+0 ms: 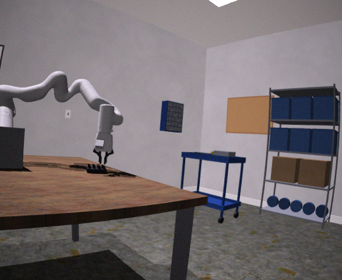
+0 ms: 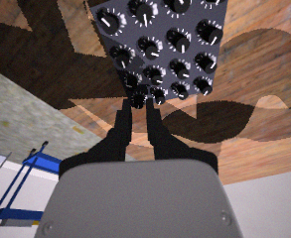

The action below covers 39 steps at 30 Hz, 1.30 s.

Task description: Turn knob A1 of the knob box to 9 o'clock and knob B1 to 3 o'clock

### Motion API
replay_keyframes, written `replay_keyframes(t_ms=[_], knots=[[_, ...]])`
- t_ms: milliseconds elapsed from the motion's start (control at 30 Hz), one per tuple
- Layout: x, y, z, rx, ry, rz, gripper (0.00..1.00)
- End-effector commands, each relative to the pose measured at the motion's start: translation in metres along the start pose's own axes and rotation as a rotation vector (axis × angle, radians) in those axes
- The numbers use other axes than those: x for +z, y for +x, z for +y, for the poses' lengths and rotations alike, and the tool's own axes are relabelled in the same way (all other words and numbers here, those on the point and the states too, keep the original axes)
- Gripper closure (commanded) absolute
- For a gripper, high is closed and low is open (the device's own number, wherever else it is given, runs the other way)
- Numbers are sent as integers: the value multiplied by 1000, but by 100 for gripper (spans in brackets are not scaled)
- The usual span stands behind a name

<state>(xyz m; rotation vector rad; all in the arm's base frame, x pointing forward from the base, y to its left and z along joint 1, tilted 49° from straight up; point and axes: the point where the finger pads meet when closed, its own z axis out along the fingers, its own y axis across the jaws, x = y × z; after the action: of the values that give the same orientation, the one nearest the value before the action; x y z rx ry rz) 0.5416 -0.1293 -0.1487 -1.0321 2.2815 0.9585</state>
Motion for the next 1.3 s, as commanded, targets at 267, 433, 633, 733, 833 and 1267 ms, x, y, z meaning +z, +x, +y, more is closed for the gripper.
replay_keyframes(t_ms=[267, 433, 633, 733, 833, 1267], knots=[[-1, 0, -1, -1, 2, 0, 81], [-1, 0, -1, -1, 2, 0, 81], [0, 0, -1, -1, 2, 0, 81], [2, 0, -1, -1, 2, 0, 81], [4, 0, -1, -1, 2, 0, 81], [10, 0, -1, -1, 2, 0, 81]])
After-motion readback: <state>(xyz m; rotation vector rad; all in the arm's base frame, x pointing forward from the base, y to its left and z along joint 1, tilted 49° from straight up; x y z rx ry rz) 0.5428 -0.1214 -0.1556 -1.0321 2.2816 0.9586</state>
